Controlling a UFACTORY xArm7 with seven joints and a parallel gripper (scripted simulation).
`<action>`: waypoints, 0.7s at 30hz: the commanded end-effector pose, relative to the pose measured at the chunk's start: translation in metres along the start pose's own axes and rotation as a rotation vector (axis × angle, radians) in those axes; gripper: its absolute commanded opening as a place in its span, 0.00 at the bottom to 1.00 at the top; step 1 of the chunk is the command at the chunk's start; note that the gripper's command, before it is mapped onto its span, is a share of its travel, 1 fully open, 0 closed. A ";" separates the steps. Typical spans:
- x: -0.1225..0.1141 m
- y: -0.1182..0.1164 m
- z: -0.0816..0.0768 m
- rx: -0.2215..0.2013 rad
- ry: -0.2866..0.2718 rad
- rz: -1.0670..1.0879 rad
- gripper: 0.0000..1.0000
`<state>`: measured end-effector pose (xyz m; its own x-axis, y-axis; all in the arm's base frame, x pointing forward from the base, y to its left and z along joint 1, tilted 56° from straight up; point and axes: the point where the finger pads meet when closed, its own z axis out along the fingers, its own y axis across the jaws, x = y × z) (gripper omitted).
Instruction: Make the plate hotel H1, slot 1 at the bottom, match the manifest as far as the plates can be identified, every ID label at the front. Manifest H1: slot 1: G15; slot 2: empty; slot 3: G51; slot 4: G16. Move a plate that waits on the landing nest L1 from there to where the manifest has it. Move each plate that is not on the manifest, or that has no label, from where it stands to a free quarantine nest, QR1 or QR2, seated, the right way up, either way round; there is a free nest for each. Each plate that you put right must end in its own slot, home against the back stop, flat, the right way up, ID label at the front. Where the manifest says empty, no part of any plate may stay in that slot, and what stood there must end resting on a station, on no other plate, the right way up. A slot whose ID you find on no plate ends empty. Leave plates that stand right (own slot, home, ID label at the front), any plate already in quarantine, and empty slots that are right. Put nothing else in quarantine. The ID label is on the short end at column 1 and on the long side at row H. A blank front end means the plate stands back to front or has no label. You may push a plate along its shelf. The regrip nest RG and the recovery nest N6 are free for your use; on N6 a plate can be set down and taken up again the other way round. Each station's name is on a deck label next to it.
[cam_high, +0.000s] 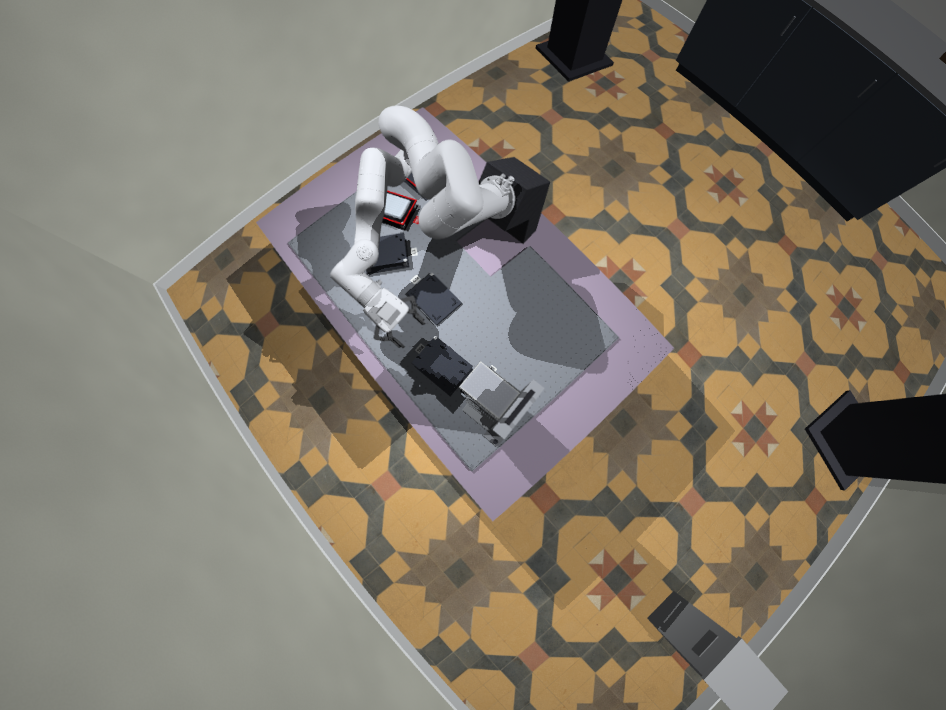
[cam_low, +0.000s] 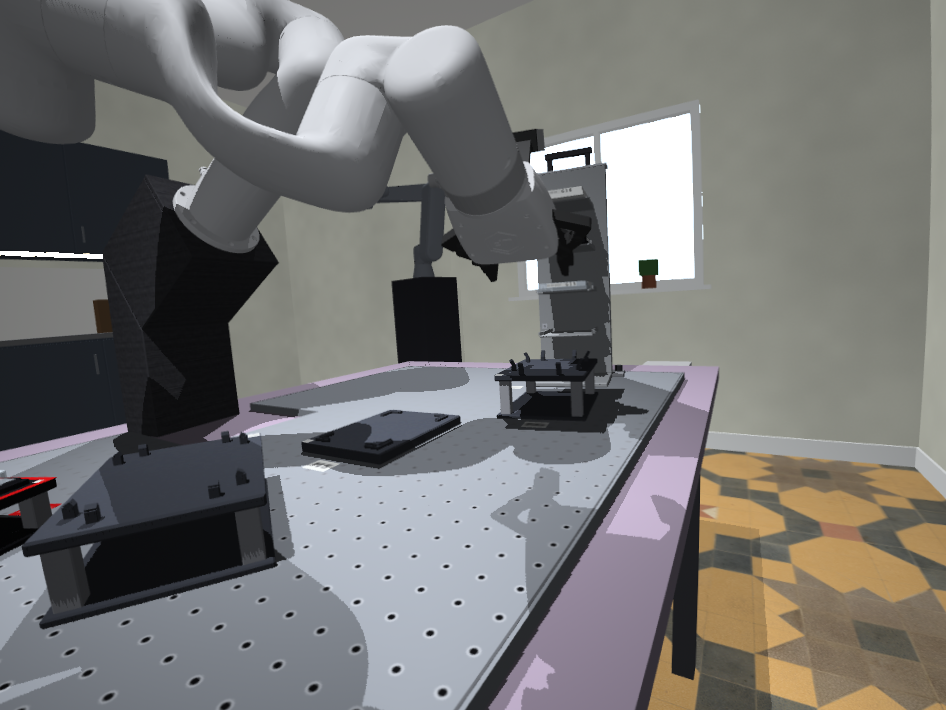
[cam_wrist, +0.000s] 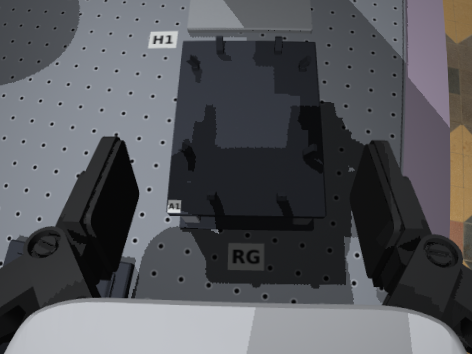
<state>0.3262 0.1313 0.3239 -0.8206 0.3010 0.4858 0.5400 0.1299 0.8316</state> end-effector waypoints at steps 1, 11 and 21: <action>0.000 0.000 -0.001 0.002 0.037 -0.003 1.00; 0.000 0.000 -0.001 0.002 0.204 -0.003 1.00; 0.000 0.000 -0.001 0.003 0.337 -0.002 1.00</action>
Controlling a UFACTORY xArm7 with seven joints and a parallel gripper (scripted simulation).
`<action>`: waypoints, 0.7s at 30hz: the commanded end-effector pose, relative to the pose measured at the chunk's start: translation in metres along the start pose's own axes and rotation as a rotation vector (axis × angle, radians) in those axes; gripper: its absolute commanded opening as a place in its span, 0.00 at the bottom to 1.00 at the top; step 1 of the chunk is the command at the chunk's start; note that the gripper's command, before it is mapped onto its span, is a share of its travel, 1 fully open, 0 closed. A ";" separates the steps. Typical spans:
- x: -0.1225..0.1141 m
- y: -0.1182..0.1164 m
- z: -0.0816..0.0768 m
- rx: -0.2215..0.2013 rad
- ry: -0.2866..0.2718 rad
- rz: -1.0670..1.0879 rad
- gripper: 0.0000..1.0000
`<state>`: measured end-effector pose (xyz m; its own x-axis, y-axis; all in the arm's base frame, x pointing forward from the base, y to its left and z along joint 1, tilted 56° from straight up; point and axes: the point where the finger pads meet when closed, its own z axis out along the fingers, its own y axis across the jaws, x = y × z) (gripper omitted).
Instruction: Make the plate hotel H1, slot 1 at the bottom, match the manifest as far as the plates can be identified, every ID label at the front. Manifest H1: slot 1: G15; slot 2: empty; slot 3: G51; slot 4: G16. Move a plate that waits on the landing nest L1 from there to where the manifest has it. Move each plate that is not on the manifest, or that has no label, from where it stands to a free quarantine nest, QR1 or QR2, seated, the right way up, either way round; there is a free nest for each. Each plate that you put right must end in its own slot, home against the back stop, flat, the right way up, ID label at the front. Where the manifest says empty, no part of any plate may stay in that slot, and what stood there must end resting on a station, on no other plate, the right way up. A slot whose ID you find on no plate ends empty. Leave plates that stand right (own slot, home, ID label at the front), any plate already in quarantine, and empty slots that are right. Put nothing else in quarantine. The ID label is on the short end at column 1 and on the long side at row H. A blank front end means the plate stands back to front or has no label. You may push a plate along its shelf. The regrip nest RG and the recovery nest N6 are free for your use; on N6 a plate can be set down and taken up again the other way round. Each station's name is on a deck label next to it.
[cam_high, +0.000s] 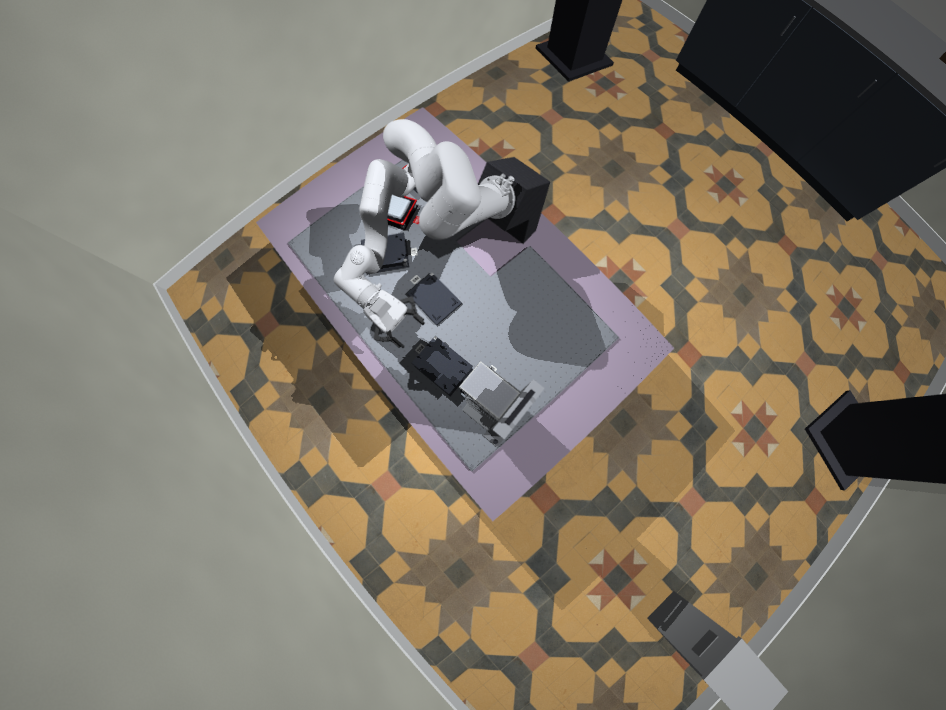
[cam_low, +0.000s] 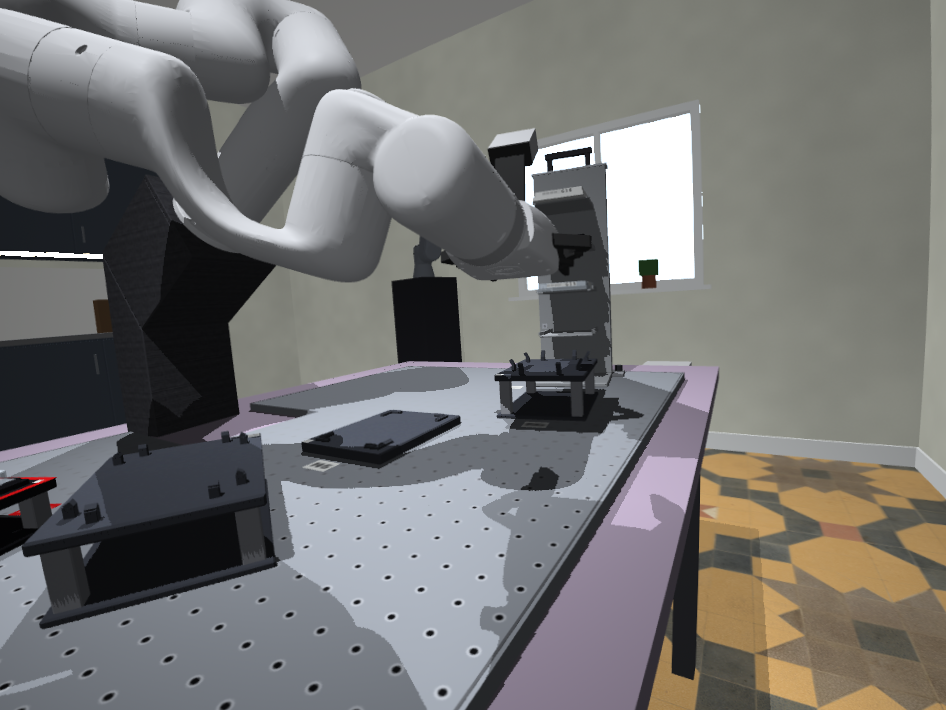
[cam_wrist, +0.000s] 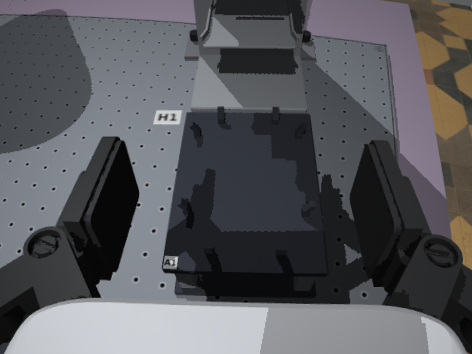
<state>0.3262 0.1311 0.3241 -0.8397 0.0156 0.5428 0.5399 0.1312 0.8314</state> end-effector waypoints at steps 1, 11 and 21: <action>0.001 0.000 0.000 0.002 0.061 -0.002 1.00; 0.001 0.000 0.000 0.002 0.166 -0.002 1.00; 0.005 0.000 0.003 0.002 0.166 -0.002 1.00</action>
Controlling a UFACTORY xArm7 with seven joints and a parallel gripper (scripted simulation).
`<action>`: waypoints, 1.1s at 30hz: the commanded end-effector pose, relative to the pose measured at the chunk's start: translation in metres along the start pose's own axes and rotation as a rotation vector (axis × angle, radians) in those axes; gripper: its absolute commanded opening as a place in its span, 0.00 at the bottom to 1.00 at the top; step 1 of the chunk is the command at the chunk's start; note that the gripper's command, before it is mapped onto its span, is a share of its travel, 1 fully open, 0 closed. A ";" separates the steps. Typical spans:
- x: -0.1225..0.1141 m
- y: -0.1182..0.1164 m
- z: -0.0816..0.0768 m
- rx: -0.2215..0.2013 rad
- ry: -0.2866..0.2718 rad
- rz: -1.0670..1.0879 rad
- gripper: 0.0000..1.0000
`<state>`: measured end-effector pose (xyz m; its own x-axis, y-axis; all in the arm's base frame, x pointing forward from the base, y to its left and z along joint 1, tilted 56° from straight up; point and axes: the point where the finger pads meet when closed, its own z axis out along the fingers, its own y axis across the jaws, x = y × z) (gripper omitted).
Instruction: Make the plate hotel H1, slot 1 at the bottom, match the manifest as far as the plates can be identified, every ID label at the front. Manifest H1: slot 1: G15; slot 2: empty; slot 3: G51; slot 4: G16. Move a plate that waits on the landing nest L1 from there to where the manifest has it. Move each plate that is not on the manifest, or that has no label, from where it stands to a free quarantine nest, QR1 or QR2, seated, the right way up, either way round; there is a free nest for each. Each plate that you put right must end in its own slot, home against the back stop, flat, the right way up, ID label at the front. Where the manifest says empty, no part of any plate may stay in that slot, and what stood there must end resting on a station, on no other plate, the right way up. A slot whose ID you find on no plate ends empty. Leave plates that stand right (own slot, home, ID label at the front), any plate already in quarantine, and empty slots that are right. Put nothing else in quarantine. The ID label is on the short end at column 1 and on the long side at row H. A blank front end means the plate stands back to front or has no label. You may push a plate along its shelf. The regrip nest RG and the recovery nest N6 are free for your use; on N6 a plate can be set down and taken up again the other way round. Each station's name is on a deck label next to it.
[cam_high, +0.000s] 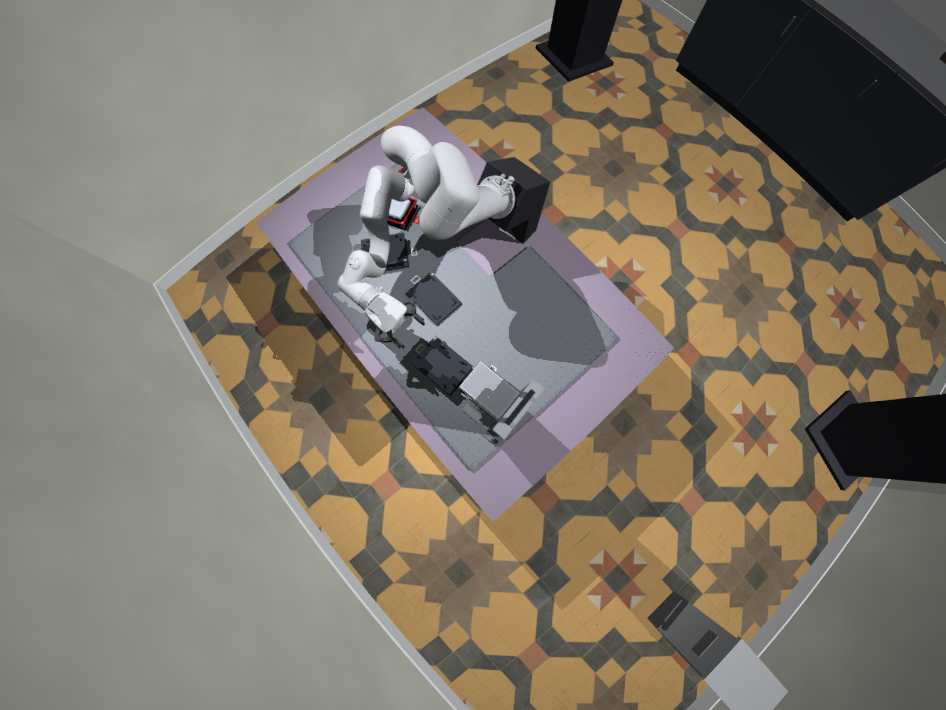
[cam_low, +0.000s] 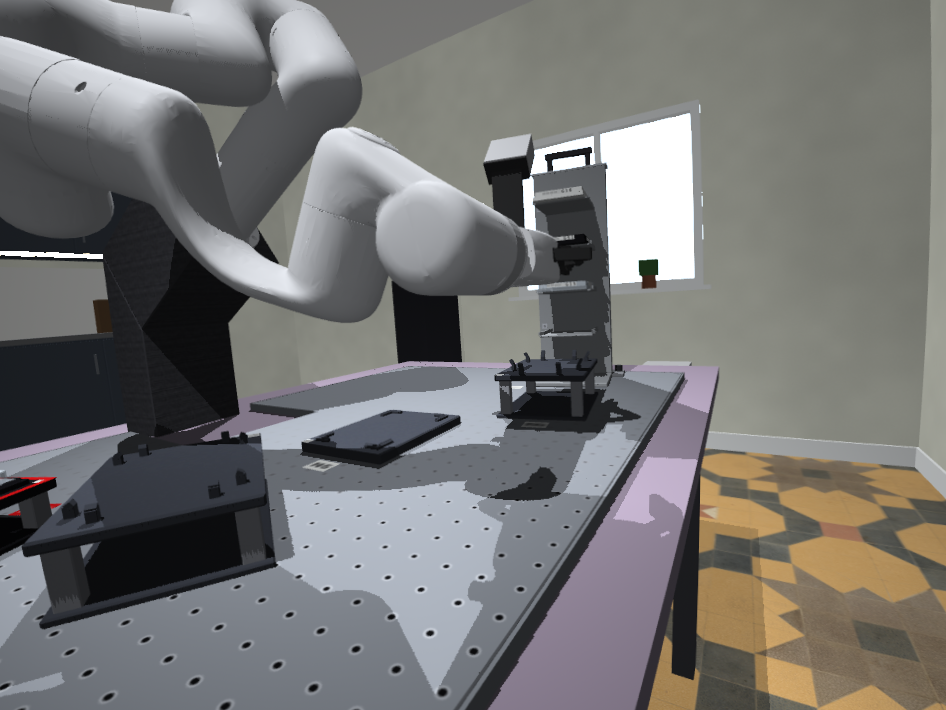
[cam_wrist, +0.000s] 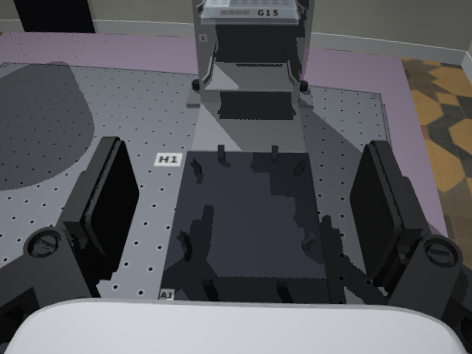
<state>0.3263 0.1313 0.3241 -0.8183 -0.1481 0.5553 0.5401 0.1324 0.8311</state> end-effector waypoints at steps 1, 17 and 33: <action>0.006 0.000 0.006 0.001 0.000 -0.002 1.00; 0.030 0.001 0.034 0.001 0.000 -0.002 1.00; 0.055 0.001 0.062 0.001 0.000 -0.002 1.00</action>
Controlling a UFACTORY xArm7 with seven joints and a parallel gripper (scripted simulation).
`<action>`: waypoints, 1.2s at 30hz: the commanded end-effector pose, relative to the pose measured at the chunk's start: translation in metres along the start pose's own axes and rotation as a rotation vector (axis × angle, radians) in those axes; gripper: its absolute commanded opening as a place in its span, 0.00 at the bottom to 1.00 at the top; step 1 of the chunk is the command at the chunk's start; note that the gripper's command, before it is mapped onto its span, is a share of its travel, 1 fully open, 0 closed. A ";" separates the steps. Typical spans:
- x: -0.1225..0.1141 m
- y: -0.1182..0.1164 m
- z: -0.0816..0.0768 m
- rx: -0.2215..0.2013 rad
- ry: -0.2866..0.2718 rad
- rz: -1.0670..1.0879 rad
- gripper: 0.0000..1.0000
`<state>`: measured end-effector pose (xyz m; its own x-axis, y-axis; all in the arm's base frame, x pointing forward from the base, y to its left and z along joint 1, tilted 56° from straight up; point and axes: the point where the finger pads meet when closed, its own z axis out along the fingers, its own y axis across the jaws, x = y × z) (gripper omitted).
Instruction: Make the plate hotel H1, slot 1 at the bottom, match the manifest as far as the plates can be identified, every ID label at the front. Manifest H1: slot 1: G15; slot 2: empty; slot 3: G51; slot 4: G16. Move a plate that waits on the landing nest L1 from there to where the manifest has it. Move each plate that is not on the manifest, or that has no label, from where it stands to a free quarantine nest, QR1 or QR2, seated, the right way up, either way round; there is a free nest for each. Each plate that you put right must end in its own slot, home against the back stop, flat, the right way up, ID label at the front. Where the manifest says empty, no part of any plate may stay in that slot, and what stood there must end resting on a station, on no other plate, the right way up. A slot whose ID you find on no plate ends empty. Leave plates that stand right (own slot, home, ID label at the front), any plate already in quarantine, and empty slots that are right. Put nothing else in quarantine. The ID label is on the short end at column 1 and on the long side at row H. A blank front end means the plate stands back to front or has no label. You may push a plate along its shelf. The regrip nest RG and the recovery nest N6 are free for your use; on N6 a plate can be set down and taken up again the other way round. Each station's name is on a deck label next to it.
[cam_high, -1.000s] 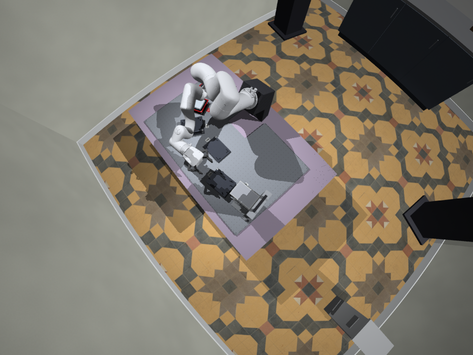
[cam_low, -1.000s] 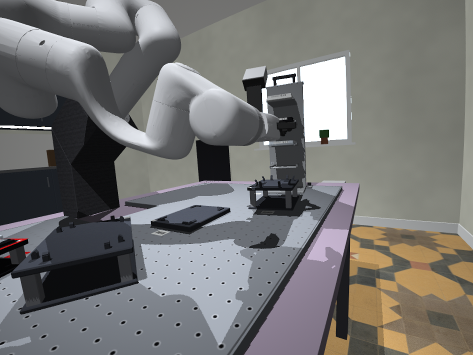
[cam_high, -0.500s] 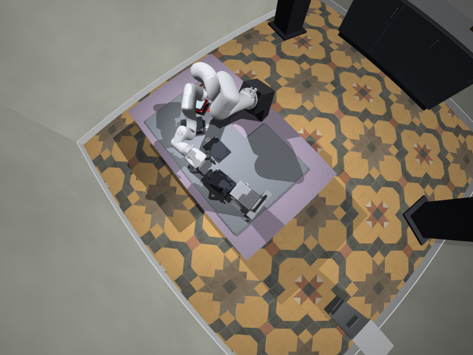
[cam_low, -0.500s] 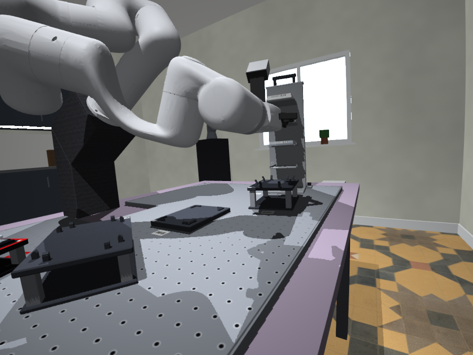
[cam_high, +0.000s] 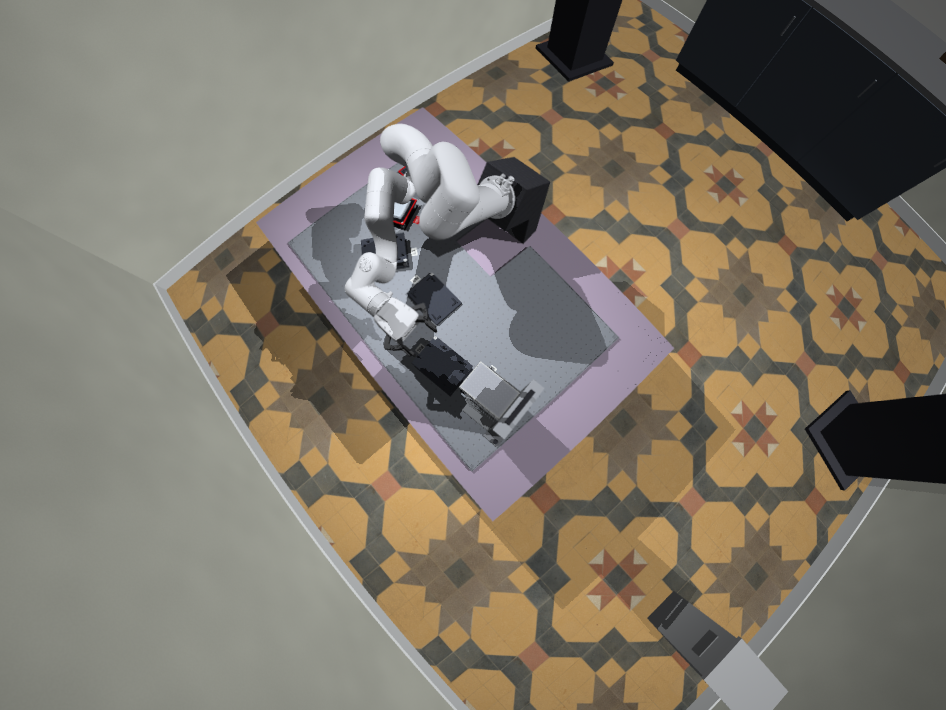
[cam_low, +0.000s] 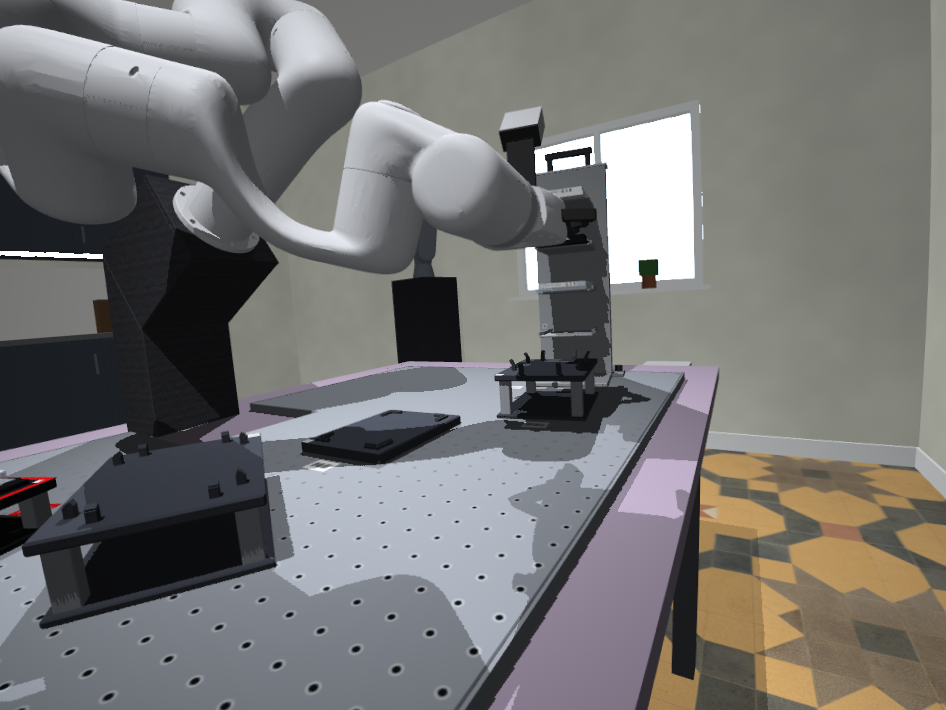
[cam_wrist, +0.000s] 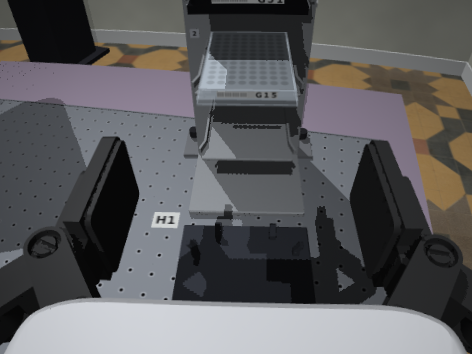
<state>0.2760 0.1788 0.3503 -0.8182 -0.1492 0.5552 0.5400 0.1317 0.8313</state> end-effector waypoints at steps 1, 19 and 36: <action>0.008 0.000 0.009 0.001 -0.001 -0.002 1.00; 0.036 0.000 0.041 0.002 -0.001 -0.002 1.00; 0.062 0.001 0.071 0.002 0.000 -0.002 1.00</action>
<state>0.2178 0.2335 0.3802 -0.8183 -0.1499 0.5549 0.5396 0.1321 0.8315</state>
